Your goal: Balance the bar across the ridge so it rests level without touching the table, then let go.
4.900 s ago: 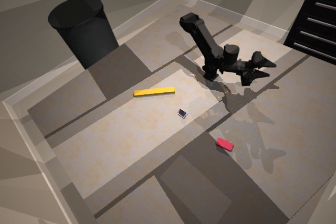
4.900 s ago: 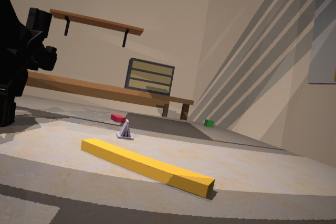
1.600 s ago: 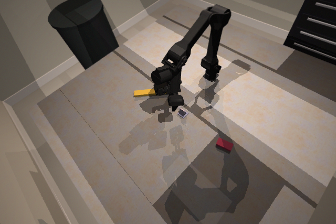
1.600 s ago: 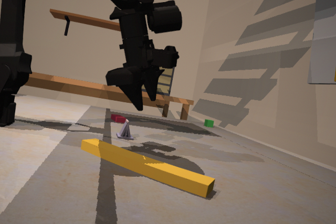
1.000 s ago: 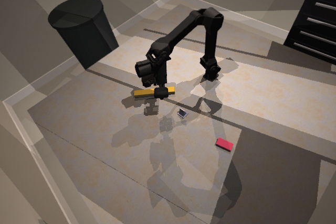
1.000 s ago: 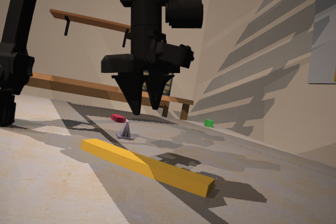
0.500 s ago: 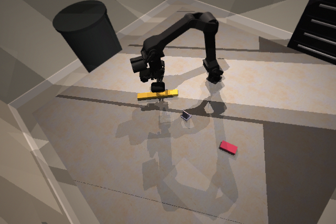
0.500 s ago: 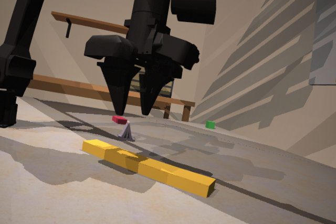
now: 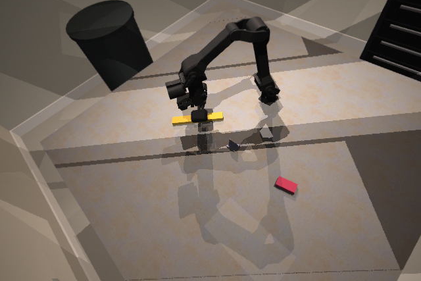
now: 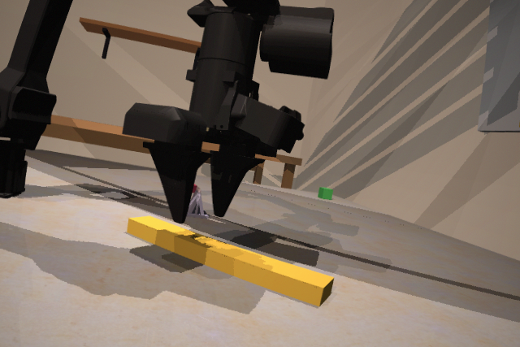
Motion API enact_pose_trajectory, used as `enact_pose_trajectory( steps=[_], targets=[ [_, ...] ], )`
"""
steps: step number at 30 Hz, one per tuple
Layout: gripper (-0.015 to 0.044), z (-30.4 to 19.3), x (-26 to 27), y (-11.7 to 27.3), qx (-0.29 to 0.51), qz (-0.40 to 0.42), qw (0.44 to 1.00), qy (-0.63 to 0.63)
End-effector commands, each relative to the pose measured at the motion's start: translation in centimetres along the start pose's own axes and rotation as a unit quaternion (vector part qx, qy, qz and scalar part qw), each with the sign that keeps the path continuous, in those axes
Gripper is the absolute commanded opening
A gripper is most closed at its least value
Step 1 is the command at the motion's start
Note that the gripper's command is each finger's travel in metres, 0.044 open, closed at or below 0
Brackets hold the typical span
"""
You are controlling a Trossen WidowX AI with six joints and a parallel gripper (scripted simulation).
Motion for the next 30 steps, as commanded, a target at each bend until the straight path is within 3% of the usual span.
enact_pose_trajectory(
  steps=[1, 30],
  targets=[
    [0.0315, -0.1, -0.1, -0.5, 0.004, -0.004, 1.0, 0.002],
    [0.0315, -0.1, -0.1, -3.1, 0.004, -0.004, 1.0, 0.002]
  ],
)
Point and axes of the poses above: the point midway between the two fingers, 35 mm back from their tips, its own y axis back along the fingers, its own x axis across the jaws, z = x × y, the point moved 3 cm from there along y, back along the fingers, and after that the axes turned 5 degrees about -y, right-handed, at the moved point
